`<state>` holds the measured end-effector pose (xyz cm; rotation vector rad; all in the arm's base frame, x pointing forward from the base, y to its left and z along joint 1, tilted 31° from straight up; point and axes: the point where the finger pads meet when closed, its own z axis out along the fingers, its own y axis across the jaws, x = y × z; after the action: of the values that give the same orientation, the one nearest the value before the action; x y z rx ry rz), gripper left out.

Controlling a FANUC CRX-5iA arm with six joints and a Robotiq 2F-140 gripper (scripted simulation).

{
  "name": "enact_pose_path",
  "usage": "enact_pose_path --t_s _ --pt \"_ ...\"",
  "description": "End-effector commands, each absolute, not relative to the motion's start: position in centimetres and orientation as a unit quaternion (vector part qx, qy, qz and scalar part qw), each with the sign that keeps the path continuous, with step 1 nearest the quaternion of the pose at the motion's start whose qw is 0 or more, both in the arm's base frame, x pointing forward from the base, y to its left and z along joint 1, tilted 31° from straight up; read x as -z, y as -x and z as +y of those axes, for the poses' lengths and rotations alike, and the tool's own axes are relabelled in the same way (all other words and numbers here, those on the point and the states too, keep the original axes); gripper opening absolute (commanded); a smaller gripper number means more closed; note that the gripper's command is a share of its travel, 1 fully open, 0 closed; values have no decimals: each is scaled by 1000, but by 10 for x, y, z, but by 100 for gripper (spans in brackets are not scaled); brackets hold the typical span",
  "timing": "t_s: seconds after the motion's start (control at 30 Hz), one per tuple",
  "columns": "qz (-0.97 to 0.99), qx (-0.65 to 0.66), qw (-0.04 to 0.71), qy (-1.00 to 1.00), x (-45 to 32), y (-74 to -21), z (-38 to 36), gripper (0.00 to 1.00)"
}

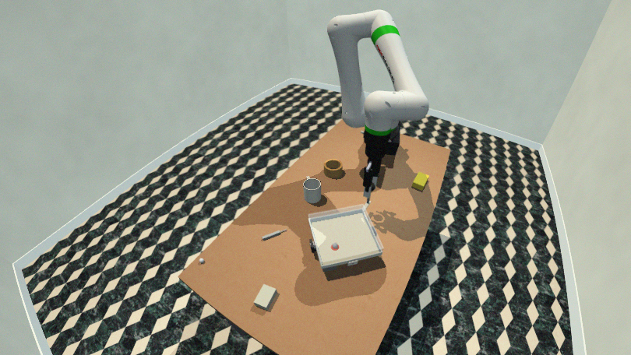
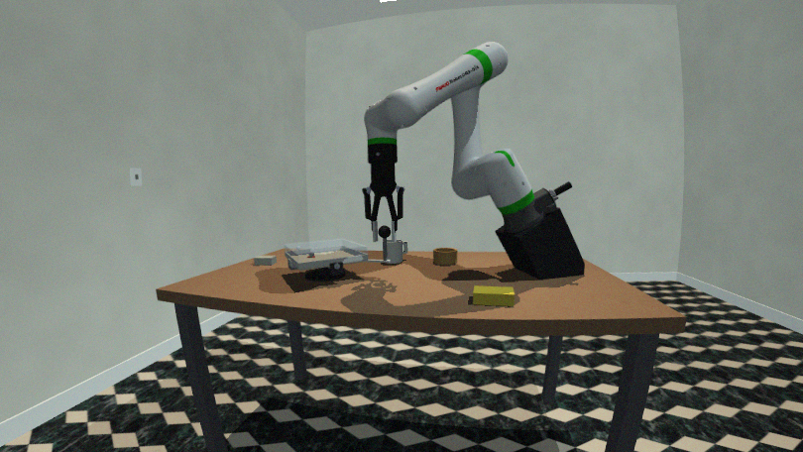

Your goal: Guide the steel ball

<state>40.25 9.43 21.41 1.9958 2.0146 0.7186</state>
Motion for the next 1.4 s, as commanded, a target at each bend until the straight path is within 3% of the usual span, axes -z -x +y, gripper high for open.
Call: enact_pose_path --t_s 0.0,1.37 --pt "685 -244 108 -678 -215 -402 94 42" --pt "685 -244 108 -678 -260 -377 84 42"
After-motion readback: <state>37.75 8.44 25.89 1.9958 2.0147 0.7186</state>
